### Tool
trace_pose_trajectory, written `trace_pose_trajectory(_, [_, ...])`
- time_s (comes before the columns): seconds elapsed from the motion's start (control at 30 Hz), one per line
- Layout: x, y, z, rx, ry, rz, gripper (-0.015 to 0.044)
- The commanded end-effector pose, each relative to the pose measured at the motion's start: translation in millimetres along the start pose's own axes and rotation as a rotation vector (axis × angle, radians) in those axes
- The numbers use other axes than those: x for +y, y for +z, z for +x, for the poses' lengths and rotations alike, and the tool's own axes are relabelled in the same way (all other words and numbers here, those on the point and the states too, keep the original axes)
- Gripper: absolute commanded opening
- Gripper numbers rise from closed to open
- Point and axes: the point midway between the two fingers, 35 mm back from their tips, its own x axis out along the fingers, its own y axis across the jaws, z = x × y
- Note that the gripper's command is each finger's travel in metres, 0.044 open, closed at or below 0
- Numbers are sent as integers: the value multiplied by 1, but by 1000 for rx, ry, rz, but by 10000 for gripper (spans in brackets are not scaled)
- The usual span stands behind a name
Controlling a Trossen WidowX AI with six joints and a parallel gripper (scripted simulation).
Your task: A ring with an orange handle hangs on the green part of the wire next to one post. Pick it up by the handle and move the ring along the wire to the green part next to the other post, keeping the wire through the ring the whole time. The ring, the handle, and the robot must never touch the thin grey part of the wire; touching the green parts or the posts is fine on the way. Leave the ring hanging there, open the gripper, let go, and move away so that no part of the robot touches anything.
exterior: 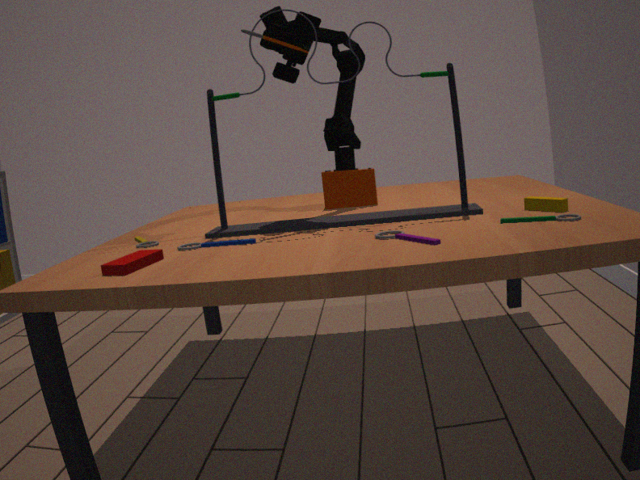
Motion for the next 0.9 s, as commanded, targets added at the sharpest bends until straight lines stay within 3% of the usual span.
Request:
trace_pose_trajectory(0.0, [1, 1, -1, -11, -22, -51, -150])
trace_pose_trajectory(0.87, [-12, 3, 0, -52, -176, -324, -150])
